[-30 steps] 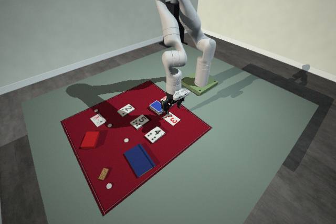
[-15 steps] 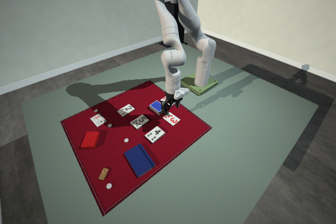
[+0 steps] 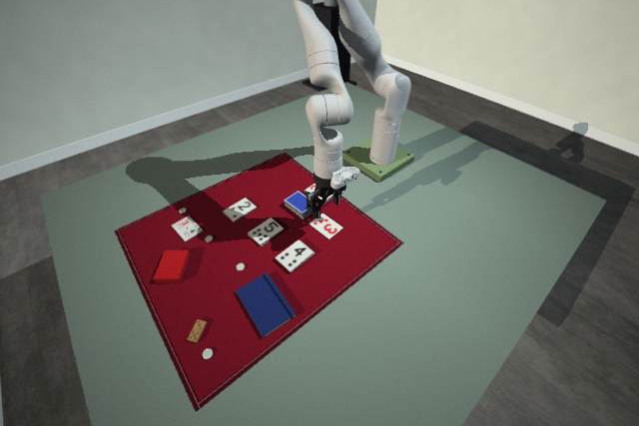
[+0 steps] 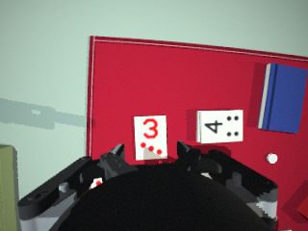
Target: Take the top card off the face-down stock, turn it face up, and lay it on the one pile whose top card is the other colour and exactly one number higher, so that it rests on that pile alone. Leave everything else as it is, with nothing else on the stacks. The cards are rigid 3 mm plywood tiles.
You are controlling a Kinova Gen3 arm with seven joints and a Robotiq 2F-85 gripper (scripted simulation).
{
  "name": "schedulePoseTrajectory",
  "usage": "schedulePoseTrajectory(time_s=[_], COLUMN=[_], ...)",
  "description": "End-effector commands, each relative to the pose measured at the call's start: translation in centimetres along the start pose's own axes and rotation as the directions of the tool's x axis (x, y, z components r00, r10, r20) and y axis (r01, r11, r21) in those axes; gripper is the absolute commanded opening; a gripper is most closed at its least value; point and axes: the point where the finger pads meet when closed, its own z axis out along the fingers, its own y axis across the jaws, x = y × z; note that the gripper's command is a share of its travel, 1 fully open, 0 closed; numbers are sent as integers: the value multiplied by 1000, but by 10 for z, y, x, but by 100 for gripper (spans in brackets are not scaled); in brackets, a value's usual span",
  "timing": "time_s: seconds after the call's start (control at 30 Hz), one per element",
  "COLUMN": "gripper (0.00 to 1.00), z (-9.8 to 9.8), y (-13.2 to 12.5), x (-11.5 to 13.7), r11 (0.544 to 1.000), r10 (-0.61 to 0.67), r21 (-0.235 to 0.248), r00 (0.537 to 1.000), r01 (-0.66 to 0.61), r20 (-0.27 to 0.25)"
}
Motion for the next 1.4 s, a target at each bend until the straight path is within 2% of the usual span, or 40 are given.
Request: schedulePoseTrajectory(time_s=[0.0,0.4,0.9,1.37], gripper=[85,85,85,85], z=[0,7,36,52], y=[0,1,1,1], x=[0,0,-1,-1], r11=[1000,1000,1000,1000], r10=[0,-1,-1,-1], r21=[-2,-1,-1,-1], r00=[1000,1000,1000,1000], r01=[0,1,1,1], r20=[0,0,0,0])
